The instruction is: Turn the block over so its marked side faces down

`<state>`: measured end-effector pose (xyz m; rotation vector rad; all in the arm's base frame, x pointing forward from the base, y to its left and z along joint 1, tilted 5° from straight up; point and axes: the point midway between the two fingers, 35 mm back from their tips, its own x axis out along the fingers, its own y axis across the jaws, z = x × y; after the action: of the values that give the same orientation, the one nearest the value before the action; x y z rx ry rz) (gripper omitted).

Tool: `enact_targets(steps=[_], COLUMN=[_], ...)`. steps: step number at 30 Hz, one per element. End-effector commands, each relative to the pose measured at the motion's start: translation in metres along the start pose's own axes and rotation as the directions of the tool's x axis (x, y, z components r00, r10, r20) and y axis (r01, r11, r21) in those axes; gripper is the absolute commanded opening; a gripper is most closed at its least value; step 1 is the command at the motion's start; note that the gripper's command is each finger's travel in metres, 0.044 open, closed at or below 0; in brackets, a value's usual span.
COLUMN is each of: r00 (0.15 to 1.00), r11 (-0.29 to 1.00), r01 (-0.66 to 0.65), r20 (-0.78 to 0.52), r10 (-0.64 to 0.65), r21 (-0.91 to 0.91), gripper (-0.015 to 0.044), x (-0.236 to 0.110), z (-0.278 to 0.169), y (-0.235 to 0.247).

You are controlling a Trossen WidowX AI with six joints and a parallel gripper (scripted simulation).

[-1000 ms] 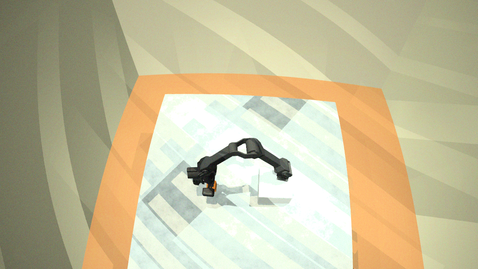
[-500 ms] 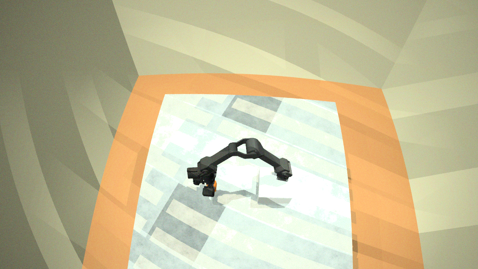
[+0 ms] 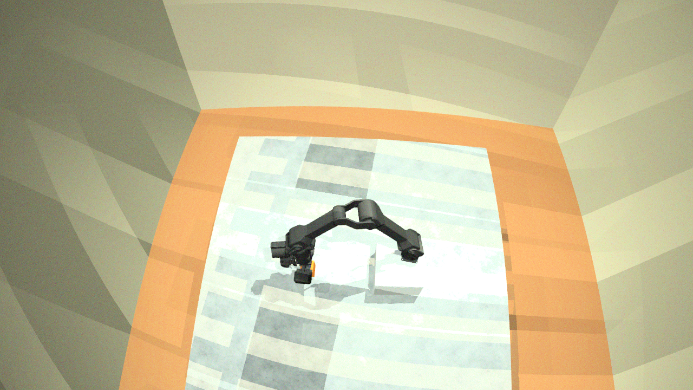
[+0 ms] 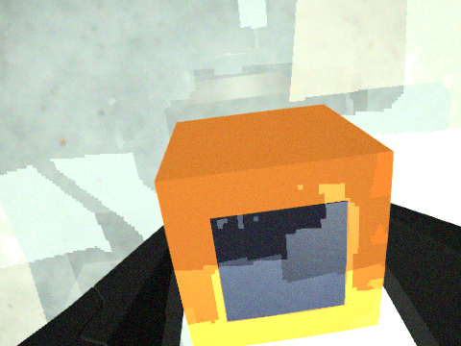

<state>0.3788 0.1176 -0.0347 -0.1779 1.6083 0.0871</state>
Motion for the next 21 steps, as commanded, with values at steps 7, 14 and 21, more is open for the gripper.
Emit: enact_targets(steps=[7,14,21], r00=[0.998,0.986,0.963], r11=[1.000,1.000,1.000], r01=[-0.001,0.001,0.001], r20=[0.069,0.170,0.268], r10=[0.001,0.000,0.000], r21=[-0.003,-0.006,-0.007], gripper=[0.0000,0.0000,0.0000], x=[-0.011,-0.006,-0.004], z=[0.005,0.007,0.007], y=[0.001,0.001,0.002])
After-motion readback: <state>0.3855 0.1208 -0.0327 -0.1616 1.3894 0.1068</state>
